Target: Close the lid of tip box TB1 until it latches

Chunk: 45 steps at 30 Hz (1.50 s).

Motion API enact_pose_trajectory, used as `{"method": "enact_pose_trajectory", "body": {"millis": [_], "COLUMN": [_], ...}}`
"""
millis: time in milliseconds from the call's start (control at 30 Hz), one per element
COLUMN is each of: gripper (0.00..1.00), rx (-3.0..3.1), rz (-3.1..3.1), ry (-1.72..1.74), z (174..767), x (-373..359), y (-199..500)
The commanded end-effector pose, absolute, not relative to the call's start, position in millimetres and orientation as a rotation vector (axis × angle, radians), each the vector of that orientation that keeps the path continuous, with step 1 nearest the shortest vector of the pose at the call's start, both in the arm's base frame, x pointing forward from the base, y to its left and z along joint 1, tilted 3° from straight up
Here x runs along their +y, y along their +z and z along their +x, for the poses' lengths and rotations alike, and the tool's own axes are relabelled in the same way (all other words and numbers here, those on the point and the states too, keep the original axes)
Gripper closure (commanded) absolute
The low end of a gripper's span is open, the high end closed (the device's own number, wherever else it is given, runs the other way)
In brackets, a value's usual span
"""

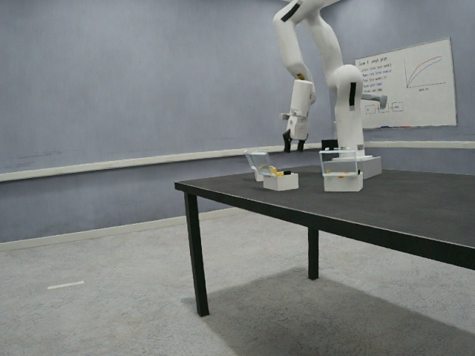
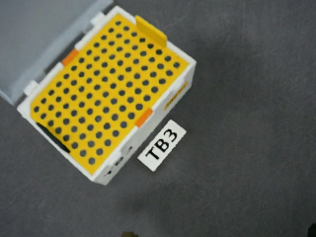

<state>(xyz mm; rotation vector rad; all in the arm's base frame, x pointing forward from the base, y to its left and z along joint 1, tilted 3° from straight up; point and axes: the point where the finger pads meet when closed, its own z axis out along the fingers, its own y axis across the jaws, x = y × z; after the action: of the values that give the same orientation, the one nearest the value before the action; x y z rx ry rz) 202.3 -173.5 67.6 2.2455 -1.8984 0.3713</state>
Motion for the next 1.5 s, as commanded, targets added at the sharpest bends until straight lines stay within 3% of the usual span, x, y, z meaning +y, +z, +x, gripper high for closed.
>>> {"method": "enact_pose_trajectory", "body": {"millis": [0,700,1133,1467], "gripper": [0.0,0.0,0.0,0.0], "rx": [-1.889,-1.889,-1.382,-1.382], "rz": [2.235,2.235,2.619,2.619], "ry": [0.349,0.349,0.391,0.391], "z": [201.3,201.1,237.6,260.1], "x": [-172.8,-171.7,-117.9,-84.7], "y": [101.5,125.9,123.9,122.7]}}
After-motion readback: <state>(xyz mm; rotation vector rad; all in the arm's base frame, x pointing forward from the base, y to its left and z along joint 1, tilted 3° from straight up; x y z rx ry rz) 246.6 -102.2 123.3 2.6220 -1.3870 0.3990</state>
